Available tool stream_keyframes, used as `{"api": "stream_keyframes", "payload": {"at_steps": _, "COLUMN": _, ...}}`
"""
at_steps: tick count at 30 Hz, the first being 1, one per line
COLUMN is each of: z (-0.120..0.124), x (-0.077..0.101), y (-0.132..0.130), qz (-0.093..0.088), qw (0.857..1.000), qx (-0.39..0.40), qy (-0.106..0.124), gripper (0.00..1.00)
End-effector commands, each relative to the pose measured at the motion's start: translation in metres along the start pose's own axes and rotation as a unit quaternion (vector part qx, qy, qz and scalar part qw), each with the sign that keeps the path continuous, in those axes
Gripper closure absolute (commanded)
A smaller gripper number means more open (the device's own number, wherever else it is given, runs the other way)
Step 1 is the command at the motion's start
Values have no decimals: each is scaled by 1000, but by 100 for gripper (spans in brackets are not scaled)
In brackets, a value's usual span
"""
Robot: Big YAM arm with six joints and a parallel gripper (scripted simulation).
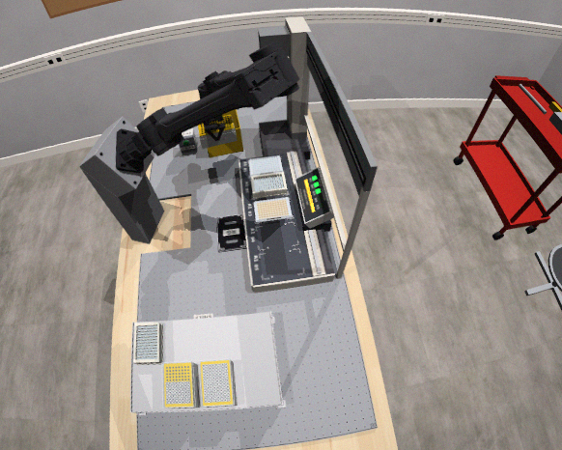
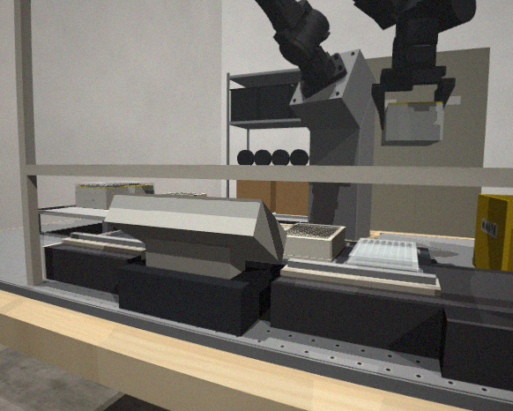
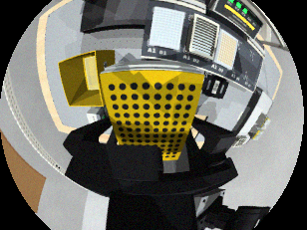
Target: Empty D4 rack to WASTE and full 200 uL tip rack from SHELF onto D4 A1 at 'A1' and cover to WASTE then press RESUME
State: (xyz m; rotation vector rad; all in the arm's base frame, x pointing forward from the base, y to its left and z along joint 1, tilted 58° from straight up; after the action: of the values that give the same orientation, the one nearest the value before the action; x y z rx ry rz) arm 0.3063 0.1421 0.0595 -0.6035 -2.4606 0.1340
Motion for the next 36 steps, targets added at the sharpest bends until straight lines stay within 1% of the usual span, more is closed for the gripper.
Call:
{"api": "stream_keyframes", "payload": {"at_steps": 1, "z": -3, "x": 6, "y": 26, "qz": -8, "qw": 1000, "qx": -19, "qy": -5, "gripper": 100}}
{"api": "stream_keyframes", "payload": {"at_steps": 2, "z": -2, "x": 6, "y": 31, "qz": -8, "qw": 1000, "qx": -19, "qy": -5, "gripper": 100}}
{"api": "stream_keyframes", "payload": {"at_steps": 4, "z": -2, "x": 6, "y": 33, "qz": -8, "qw": 1000, "qx": -19, "qy": -5, "gripper": 100}}
{"api": "stream_keyframes", "payload": {"at_steps": 6, "z": -11, "x": 3, "y": 25, "qz": -3, "qw": 999, "qx": -35, "qy": -5, "gripper": 100}}
{"api": "stream_keyframes", "payload": {"at_steps": 8, "z": -11, "x": 3, "y": 25, "qz": -3, "qw": 999, "qx": -35, "qy": -5, "gripper": 100}}
{"api": "stream_keyframes", "payload": {"at_steps": 9, "z": -2, "x": 6, "y": 38, "qz": -9, "qw": 1000, "qx": -19, "qy": -5, "gripper": 100}}
{"api": "stream_keyframes", "payload": {"at_steps": 23, "z": 5, "x": 8, "y": 109, "qz": -10, "qw": 1000, "qx": -19, "qy": -6, "gripper": 100}}
{"api": "stream_keyframes", "payload": {"at_steps": 25, "z": 5, "x": 8, "y": 109, "qz": -10, "qw": 1000, "qx": -19, "qy": -6, "gripper": 100}}
{"api": "stream_keyframes", "payload": {"at_steps": 28, "z": 7, "x": 9, "y": 124, "qz": -11, "qw": 1000, "qx": -19, "qy": -6, "gripper": 100}}
{"api": "stream_keyframes", "payload": {"at_steps": 31, "z": 7, "x": 9, "y": 126, "qz": -11, "qw": 1000, "qx": -19, "qy": -5, "gripper": 100}}
{"api": "stream_keyframes", "payload": {"at_steps": 32, "z": -1, "x": 13, "y": 126, "qz": -16, "qw": 999, "qx": -28, "qy": -8, "gripper": 100}}
{"api": "stream_keyframes", "payload": {"at_steps": 33, "z": -3, "x": 12, "y": 123, "qz": -15, "qw": 999, "qx": -31, "qy": -7, "gripper": 100}}
{"api": "stream_keyframes", "payload": {"at_steps": 34, "z": -2, "x": 11, "y": 122, "qz": -13, "qw": 999, "qx": -31, "qy": -7, "gripper": 100}}
{"api": "stream_keyframes", "payload": {"at_steps": 35, "z": 7, "x": 9, "y": 131, "qz": -11, "qw": 1000, "qx": -19, "qy": -5, "gripper": 100}}
{"api": "stream_keyframes", "payload": {"at_steps": 36, "z": 8, "x": 9, "y": 136, "qz": -11, "qw": 1000, "qx": -19, "qy": -5, "gripper": 100}}
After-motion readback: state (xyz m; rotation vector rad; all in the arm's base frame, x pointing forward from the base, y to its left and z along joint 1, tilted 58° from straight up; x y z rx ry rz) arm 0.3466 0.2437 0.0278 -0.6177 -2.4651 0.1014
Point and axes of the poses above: the point where the finger pads meet when closed, its own x axis back along the fingers, its own y axis across the jaws, z = x × y, the point moved 3 cm from there along x, back along the fingers, and after that the axes turned 12 degrees about -x, right-handed, at the moved point
